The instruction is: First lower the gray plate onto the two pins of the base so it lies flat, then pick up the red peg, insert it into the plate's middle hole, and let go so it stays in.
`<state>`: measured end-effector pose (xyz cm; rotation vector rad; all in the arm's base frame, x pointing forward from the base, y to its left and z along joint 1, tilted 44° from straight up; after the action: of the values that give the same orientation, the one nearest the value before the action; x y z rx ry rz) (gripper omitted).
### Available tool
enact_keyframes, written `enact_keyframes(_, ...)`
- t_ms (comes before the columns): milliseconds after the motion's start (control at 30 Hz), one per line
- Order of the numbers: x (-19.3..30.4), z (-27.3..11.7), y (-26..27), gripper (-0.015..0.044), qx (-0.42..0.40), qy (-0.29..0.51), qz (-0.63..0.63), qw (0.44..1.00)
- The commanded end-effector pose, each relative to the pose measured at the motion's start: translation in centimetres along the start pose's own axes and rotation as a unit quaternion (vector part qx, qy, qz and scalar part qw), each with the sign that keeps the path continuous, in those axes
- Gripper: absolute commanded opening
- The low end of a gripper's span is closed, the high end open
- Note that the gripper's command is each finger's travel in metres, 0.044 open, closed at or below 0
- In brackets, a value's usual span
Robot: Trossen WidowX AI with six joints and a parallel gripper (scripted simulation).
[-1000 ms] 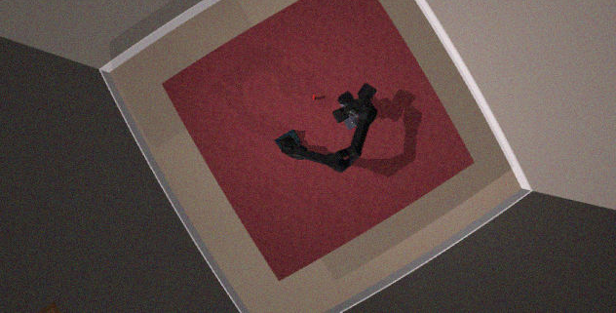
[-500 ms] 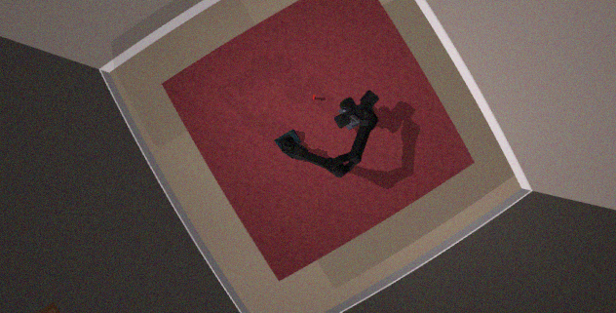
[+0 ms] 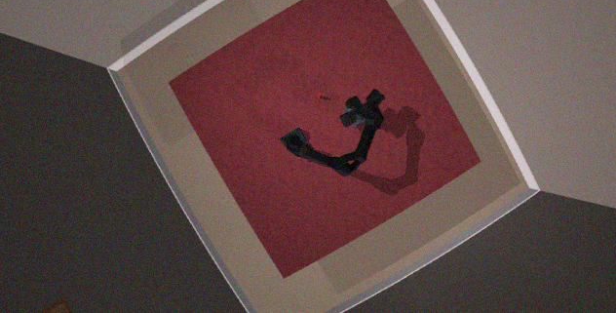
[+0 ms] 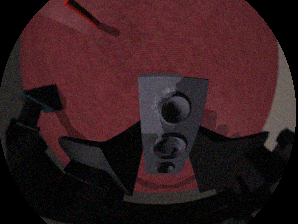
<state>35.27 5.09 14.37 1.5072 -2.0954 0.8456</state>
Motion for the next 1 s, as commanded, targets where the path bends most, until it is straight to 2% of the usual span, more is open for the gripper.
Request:
enact_keyframes(0, 0.1, -0.1, 0.0, 0.0, 0.003, 0.001, 0.0, 1.0)
enact_keyframes(433, 0.2, -0.1, -0.2, 0.0, 0.003, 0.001, 0.0, 1.0)
enact_keyframes(967, 0.2, 2.0, -0.2, 0.0, 0.003, 0.001, 0.0, 1.0)
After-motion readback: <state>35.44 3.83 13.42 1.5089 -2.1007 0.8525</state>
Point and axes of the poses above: the point midway between the two fingers, 35 mm back from their tips, its own z axis out along the fingers, its own y axis across the jaws, x = y × z, the point moved 10 cm from there along -z, back along the fingers, and after that the axes turned 15 degrees about z, right-handed, at the moved point
